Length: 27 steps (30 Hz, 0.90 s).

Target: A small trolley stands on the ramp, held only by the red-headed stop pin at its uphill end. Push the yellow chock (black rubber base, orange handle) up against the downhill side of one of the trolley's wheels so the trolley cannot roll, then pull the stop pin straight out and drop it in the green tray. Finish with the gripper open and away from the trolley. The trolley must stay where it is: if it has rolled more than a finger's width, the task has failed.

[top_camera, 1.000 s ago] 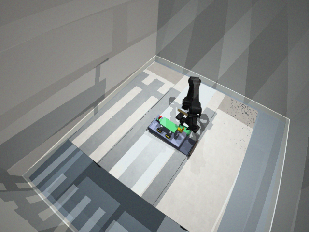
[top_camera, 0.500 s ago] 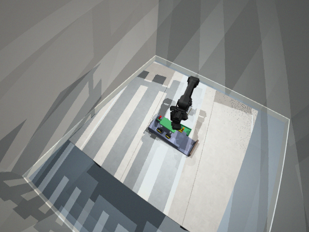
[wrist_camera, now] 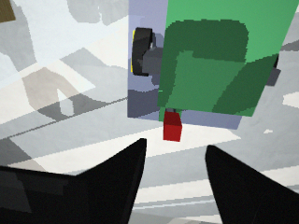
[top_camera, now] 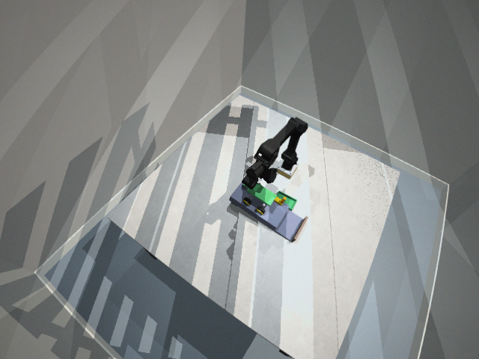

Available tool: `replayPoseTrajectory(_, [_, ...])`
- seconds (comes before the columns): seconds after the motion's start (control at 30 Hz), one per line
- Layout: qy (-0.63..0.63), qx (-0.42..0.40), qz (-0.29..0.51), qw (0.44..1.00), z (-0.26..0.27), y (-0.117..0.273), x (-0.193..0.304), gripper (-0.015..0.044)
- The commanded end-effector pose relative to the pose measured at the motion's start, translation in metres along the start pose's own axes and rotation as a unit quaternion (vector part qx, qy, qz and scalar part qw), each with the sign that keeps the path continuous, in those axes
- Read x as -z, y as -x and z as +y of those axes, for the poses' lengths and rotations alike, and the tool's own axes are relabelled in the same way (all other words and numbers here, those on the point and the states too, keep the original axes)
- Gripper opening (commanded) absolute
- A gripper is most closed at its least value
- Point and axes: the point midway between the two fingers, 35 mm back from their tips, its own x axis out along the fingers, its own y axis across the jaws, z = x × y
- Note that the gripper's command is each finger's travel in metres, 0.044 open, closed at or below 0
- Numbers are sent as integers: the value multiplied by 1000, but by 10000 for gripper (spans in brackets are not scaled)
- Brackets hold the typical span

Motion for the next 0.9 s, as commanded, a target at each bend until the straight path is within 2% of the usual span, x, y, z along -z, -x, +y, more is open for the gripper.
replayPoseTrajectory(0.0, [-11, -1, 3, 1000, 0, 0, 3, 190])
replayPoseTrajectory(0.87, [-11, -1, 4, 1000, 0, -33, 3, 190])
